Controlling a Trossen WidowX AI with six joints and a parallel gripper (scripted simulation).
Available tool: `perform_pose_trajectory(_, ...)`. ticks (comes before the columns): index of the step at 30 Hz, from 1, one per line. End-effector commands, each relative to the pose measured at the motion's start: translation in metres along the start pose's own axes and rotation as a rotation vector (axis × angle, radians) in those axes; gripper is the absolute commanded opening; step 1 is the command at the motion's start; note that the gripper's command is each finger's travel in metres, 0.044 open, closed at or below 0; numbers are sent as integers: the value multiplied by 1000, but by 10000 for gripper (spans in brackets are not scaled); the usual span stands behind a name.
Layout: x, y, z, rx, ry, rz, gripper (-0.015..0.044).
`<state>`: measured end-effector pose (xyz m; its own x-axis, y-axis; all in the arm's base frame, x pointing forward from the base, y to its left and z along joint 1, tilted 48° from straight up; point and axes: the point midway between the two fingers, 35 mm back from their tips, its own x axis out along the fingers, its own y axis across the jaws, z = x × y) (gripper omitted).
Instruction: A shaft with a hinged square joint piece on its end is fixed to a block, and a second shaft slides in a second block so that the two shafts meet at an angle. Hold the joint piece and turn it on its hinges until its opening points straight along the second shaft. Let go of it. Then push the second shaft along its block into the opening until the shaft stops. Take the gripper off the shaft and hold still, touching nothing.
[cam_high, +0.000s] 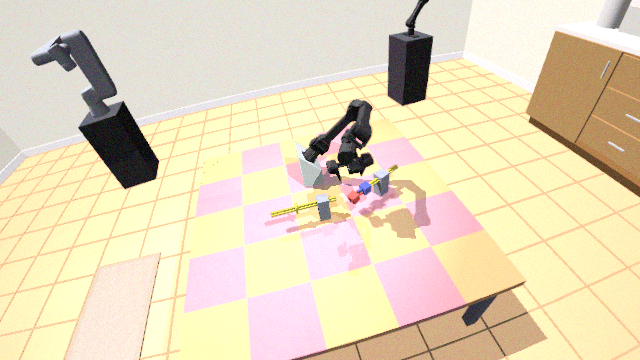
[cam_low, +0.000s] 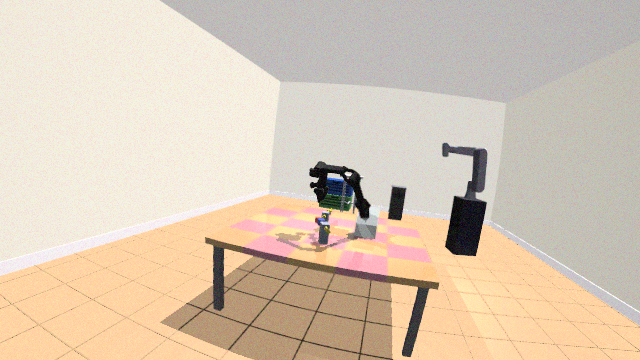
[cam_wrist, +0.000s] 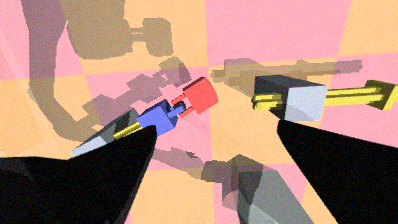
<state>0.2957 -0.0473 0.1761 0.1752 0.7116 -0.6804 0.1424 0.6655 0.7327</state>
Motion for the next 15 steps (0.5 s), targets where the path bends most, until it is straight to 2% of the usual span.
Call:
perform_pose_trajectory(1,0,0,1,-21,1,7,440)
perform_pose_trajectory(5,33,-20,11,-3,0,2,440)
perform_pose_trajectory(10,36,-21,11,20,2,5,440)
perform_pose_trajectory(15,40,-22,12,181,21,27,440)
